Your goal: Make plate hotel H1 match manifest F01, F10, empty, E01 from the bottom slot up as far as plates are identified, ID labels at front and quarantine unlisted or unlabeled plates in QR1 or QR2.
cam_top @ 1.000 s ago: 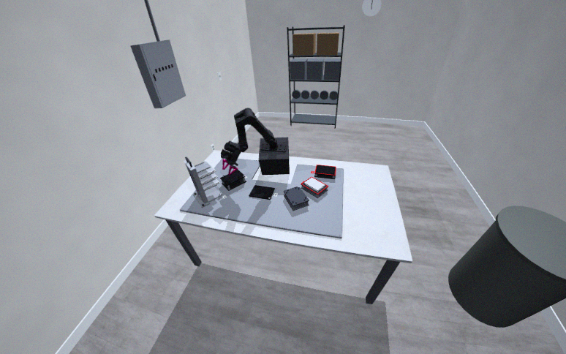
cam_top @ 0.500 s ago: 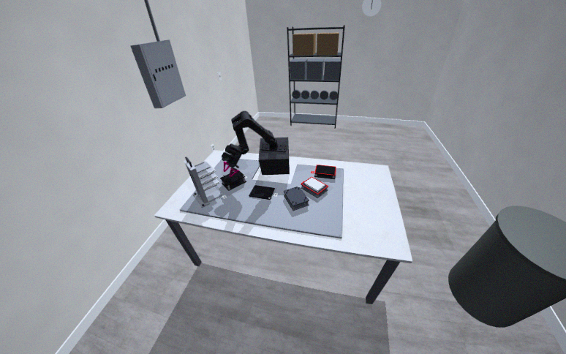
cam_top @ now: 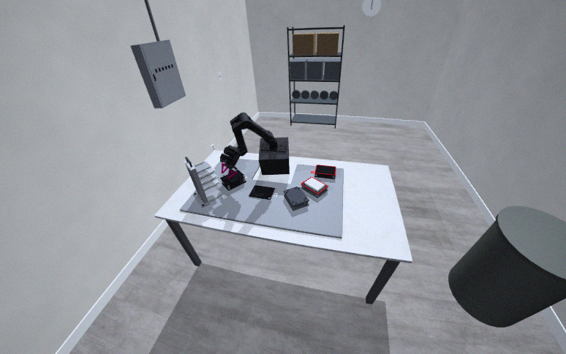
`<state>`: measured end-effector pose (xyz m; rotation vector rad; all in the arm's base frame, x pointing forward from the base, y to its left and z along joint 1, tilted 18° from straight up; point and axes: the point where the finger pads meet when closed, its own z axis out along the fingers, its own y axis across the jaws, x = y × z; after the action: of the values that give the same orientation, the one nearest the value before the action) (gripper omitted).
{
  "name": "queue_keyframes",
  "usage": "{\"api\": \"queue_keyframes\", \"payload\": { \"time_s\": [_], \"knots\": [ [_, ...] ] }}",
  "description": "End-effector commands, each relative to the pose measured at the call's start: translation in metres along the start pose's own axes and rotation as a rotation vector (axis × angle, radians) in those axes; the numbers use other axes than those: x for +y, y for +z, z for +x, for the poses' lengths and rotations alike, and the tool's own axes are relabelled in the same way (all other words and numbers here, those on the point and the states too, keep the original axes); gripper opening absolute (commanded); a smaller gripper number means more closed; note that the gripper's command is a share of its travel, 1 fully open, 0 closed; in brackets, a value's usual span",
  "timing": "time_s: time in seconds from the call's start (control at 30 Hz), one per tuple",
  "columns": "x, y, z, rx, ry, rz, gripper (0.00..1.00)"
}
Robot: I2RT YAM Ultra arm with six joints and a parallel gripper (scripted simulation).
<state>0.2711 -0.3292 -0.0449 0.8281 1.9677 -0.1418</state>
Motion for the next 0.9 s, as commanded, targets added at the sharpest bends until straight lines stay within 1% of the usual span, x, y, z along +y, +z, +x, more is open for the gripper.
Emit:
{"api": "queue_keyframes", "payload": {
  "time_s": [0.0,0.27,0.87],
  "knots": [
    [-0.0026,0.0024,-0.0071,-0.011,0.000,0.008,1.00],
    [-0.0027,0.0105,-0.0130,-0.011,0.000,0.008,1.00],
    [-0.0027,0.0105,-0.0130,-0.011,0.000,0.008,1.00]
  ]
}}
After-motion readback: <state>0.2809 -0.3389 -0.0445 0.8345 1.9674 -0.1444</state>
